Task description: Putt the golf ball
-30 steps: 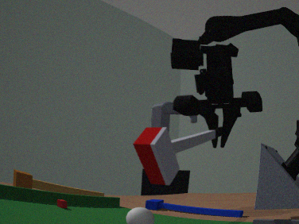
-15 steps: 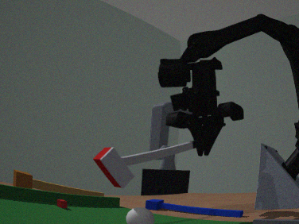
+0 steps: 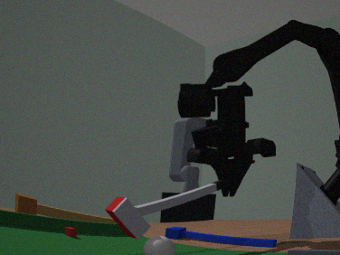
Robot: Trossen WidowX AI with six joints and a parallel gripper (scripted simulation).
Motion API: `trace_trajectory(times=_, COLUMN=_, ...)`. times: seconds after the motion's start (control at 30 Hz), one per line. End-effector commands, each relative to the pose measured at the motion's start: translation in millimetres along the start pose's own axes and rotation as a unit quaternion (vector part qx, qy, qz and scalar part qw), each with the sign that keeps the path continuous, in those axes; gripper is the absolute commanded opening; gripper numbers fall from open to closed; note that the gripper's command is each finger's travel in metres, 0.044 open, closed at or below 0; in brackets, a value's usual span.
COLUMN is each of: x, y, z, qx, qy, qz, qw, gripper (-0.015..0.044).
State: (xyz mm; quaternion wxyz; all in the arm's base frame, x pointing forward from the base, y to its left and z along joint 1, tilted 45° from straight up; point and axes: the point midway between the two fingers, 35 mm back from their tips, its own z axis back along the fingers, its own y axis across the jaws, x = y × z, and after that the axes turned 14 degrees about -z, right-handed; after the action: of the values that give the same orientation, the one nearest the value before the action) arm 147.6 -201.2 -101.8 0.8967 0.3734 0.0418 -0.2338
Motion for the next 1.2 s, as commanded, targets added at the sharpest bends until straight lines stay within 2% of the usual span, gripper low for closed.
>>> trace_trajectory(times=0.0, x=2, y=-1, z=-3, qx=0.002, qy=-0.008, qz=-0.002, qw=1.0, gripper=0.0)
trace_trajectory(times=0.6, x=3, y=0, z=-31, qx=0.003, qy=-0.008, qz=-0.002, qw=1.0, gripper=0.0)
trace_trajectory(times=1.17, x=6, y=-17, z=-29, qx=0.0, qy=-0.006, qz=-0.001, qw=1.0, gripper=0.0)
